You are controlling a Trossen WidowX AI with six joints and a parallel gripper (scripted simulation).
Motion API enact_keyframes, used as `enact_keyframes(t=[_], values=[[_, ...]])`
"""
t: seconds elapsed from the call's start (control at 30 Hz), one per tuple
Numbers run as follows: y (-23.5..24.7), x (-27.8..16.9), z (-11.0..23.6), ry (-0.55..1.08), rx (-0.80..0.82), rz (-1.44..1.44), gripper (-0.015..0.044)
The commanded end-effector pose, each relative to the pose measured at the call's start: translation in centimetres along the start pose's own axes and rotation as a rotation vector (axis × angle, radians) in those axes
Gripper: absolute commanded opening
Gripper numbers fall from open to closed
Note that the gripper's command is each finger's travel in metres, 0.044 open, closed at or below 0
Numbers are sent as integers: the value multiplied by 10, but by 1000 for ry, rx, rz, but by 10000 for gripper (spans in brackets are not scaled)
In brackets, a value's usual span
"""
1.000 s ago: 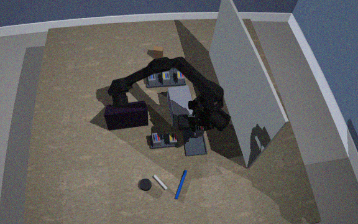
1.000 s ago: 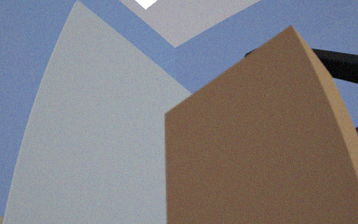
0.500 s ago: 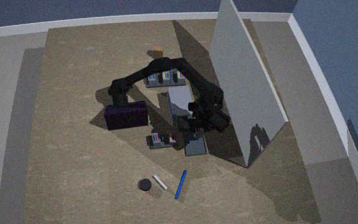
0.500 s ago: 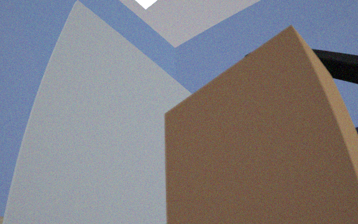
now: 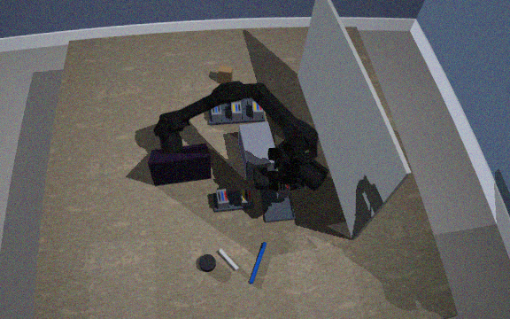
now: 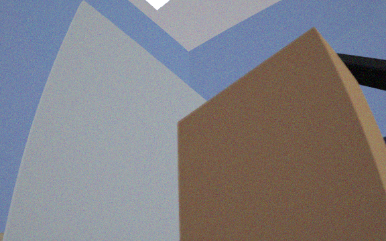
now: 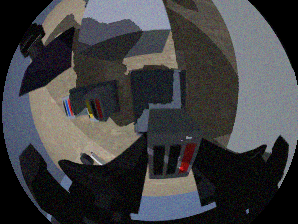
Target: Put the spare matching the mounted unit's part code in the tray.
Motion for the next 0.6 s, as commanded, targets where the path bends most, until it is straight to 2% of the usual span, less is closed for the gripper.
enact_keyframes(t=[0.0,0.57], values=[[0,0,-3,-3,-5,-4,0],[-1,0,-15,-3,-6,-4,0]])
Point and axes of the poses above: the point midway between the two fingers, 35 mm back from their tips, its own z axis back along the fingers, its own y axis across the jaws, x = y × z, the point moved 4 cm from there along z, back along the fingers, and after that the axes turned 12 degrees about z, right-handed, at the moved point
